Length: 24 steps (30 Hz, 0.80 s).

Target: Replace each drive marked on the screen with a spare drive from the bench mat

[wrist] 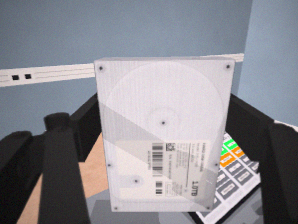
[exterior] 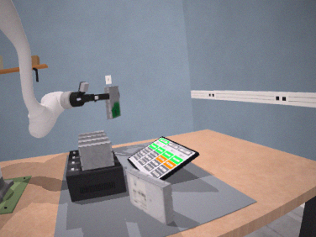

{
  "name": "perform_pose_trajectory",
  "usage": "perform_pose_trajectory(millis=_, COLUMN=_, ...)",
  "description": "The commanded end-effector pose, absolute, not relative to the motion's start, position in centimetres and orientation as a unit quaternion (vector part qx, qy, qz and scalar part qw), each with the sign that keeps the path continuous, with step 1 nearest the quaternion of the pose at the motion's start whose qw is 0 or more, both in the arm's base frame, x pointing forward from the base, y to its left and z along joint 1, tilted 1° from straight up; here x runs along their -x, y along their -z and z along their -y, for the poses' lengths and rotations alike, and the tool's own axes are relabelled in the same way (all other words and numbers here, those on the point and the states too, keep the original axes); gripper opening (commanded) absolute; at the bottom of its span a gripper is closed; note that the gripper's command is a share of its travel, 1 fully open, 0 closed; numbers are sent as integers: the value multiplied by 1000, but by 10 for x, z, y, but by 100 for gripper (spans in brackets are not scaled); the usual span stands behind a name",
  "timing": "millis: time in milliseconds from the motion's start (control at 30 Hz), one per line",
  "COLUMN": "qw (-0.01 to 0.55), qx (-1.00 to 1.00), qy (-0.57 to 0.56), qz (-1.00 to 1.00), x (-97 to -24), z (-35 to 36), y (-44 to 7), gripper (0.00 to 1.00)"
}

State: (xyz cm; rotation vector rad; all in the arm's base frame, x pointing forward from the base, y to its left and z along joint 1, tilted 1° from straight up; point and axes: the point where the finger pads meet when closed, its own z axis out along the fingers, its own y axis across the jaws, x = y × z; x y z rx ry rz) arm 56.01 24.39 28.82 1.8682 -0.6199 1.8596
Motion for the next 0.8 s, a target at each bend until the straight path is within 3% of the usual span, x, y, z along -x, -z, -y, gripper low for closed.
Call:
perform_pose_trajectory(millis=0, qw=215, qx=-674, qy=-671, qz=224, x=-560, z=-244, y=-289, gripper=10)
perform_pose_trajectory(millis=767, qw=215, qx=-674, qy=-671, qz=224, x=-558, z=-246, y=-289, gripper=10)
